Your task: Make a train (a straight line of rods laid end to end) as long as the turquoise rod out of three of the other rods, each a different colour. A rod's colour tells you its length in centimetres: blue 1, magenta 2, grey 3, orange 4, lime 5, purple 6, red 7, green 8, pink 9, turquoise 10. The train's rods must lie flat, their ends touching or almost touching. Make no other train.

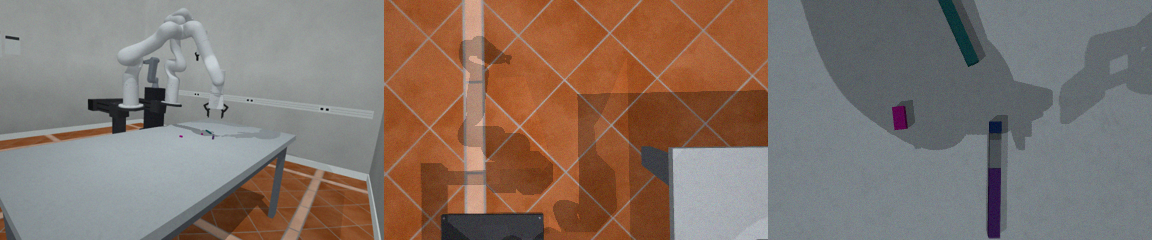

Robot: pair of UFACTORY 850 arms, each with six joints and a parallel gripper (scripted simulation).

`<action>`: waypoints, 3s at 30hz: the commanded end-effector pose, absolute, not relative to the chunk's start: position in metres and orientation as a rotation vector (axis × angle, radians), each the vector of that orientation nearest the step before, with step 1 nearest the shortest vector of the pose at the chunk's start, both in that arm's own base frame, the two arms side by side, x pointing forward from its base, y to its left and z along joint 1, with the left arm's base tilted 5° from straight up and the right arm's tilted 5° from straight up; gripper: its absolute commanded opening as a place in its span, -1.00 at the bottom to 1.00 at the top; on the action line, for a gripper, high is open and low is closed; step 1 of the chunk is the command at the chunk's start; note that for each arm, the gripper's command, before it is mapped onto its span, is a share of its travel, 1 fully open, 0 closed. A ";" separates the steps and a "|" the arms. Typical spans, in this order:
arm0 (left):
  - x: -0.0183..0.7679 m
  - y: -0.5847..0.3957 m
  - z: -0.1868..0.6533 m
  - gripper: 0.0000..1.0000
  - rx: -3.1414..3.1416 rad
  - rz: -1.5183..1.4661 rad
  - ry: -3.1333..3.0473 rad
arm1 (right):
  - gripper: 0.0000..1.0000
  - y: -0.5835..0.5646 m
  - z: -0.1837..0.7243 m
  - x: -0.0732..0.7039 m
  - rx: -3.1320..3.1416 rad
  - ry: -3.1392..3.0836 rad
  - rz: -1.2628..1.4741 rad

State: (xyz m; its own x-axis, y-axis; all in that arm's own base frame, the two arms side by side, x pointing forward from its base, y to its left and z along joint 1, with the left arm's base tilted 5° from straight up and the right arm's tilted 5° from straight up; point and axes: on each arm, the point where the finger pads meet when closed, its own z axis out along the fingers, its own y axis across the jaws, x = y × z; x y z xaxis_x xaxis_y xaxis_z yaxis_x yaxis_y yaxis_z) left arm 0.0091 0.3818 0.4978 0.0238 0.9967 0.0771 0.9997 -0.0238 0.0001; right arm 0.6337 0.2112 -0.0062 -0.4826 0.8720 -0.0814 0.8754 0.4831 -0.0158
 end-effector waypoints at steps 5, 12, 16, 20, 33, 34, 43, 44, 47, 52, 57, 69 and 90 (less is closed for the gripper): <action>0.009 0.382 0.499 1.00 -2.207 -0.088 -2.155 | 1.00 0.215 0.035 0.633 1.563 2.650 -0.082; 0.009 0.382 0.499 1.00 -2.207 -0.088 -2.155 | 1.00 0.215 0.040 0.633 1.563 2.650 -0.082; 0.009 0.382 0.499 1.00 -2.207 -0.088 -2.155 | 1.00 0.215 0.040 0.633 1.563 2.650 -0.082; 0.009 0.382 0.499 1.00 -2.207 -0.088 -2.155 | 1.00 0.215 0.040 0.633 1.563 2.650 -0.082; 0.009 0.382 0.499 1.00 -2.207 -0.088 -2.155 | 1.00 0.215 0.040 0.633 1.563 2.650 -0.082; 0.009 0.382 0.499 1.00 -2.207 -0.088 -2.155 | 1.00 0.215 0.040 0.633 1.563 2.650 -0.082; 0.009 0.382 0.499 1.00 -2.207 -0.088 -2.155 | 1.00 0.215 0.040 0.633 1.563 2.650 -0.082; 0.009 0.382 0.499 1.00 -2.207 -0.088 -2.155 | 1.00 0.215 0.040 0.633 1.563 2.650 -0.082; 0.009 0.382 0.499 1.00 -2.207 -0.088 -2.155 | 1.00 0.215 0.040 0.633 1.563 2.650 -0.082; 0.009 0.382 0.499 1.00 -2.207 -0.088 -2.155 | 1.00 0.215 0.040 0.633 1.563 2.650 -0.082; 0.009 0.382 0.499 1.00 -2.207 -0.088 -2.155 | 1.00 0.215 0.040 0.633 1.563 2.650 -0.082; 0.009 0.382 0.499 1.00 -2.207 -0.088 -2.155 | 1.00 0.215 0.040 0.633 1.563 2.650 -0.082; 0.009 0.382 0.499 1.00 -2.207 -0.088 -2.155 | 1.00 0.215 0.040 0.633 1.563 2.650 -0.082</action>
